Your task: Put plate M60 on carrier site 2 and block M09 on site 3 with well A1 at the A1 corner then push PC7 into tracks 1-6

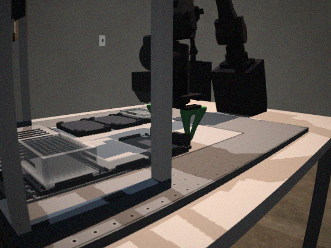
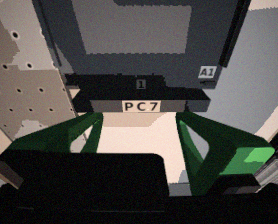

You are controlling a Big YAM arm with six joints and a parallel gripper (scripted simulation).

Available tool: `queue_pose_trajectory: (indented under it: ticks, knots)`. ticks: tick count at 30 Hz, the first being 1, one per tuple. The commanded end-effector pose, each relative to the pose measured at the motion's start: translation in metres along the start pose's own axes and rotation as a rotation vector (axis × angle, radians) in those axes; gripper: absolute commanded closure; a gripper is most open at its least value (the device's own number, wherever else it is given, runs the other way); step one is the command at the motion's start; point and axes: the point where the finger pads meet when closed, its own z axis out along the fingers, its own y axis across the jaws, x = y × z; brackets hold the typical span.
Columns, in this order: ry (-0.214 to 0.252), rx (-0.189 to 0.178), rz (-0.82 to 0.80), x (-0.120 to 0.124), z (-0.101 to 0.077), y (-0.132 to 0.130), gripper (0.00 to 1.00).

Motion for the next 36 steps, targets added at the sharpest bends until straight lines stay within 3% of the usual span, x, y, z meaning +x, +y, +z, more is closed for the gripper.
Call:
queue_pose_trajectory:
  ticks: [1, 36]
  knots:
    - [-0.064, -0.009, 0.008, -0.040, -0.008, -0.004, 0.20]
    - [-0.075, -0.009, 0.007, -0.073, -0.011, -0.004, 0.20]
